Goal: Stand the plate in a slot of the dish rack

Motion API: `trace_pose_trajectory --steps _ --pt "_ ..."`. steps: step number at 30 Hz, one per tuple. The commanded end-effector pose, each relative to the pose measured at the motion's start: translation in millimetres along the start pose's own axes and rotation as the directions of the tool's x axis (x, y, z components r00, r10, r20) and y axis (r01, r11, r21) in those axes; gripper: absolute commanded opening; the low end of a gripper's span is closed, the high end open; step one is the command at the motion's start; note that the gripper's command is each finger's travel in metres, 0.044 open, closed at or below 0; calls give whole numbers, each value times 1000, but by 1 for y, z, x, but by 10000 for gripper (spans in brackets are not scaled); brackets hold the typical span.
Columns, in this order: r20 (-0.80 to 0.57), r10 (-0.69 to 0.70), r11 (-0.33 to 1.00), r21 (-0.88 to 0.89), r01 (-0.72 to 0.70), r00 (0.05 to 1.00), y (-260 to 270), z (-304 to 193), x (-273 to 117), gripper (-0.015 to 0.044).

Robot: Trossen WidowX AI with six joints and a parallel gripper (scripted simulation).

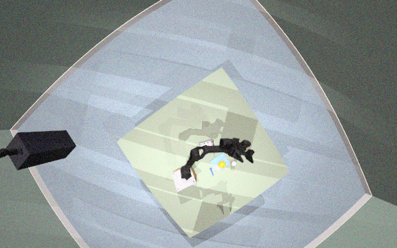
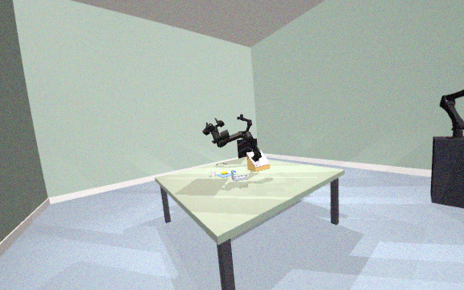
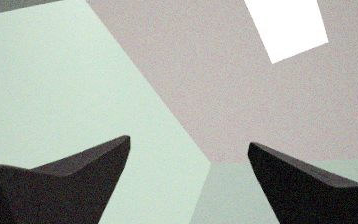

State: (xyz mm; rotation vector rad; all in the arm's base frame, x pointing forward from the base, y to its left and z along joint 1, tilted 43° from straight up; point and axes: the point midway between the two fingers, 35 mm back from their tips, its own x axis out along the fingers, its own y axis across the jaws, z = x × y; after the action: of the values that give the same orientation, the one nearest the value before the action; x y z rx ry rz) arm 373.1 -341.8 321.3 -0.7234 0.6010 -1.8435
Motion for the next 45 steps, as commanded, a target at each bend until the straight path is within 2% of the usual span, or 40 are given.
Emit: trace_pose_trajectory --steps 1,12,26,36,45 --pt "3 0 1000 -2 0 1000 0 0 0 400" --pt "155 56 989 -147 -33 986 32 13 5 400" --pt "306 242 933 -335 -134 921 89 16 1 400" --pt "347 423 851 -468 -236 837 135 3 -6 400" --pt "324 596 740 -578 -345 735 176 -22 -16 400"
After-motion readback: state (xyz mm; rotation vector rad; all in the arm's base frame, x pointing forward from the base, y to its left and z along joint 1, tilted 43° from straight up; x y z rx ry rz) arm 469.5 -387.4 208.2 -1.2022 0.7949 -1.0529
